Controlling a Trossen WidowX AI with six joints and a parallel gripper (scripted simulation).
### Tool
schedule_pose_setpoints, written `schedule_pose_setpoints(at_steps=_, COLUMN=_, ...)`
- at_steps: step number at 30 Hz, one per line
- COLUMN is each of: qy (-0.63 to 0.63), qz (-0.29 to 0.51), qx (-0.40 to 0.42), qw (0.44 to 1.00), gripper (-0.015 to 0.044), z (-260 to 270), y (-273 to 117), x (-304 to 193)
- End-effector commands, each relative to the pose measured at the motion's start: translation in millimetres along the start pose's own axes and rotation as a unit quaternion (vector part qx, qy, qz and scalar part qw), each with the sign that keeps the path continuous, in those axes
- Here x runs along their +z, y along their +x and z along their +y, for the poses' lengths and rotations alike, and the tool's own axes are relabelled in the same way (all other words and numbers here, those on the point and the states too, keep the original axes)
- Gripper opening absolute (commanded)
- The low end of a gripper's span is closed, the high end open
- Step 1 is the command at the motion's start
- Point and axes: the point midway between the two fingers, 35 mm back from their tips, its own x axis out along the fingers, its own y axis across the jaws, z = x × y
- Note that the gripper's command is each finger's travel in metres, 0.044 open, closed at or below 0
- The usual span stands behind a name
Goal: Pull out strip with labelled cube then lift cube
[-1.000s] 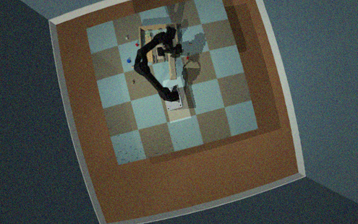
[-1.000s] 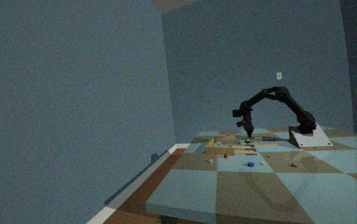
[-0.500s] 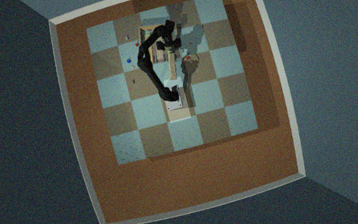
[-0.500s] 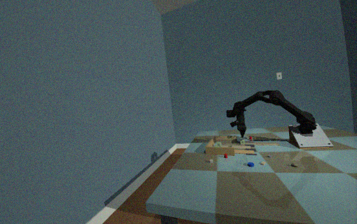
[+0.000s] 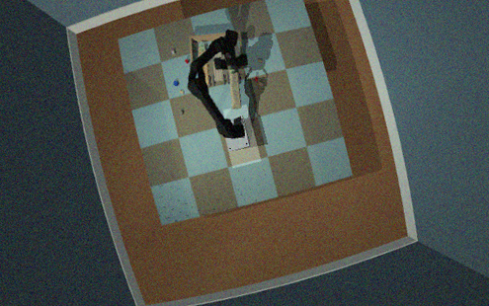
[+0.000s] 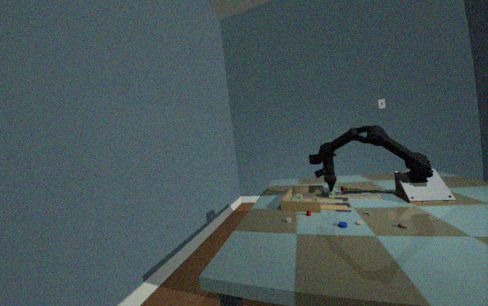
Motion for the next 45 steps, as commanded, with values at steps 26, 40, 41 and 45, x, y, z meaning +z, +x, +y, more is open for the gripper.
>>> schedule_pose_setpoints(at_steps=26, qy=0.000, qz=0.001, qx=0.001, qw=1.000, gripper=0.0118, z=1.2, y=28.4, x=-1.1)
schedule_pose_setpoints(at_steps=40, qy=0.002, qz=0.001, qx=0.001, qw=1.000, gripper=0.0000, z=0.1, y=5.4, x=-30.0)
schedule_pose_setpoints(at_steps=41, qy=0.003, qz=0.001, qx=0.001, qw=1.000, gripper=0.0000, z=0.0, y=2.6, x=-34.1)
schedule_pose_setpoints(at_steps=45, qy=0.004, qz=0.002, qx=0.001, qw=1.000, gripper=0.0000, z=0.2, y=-8.0, x=-50.9)
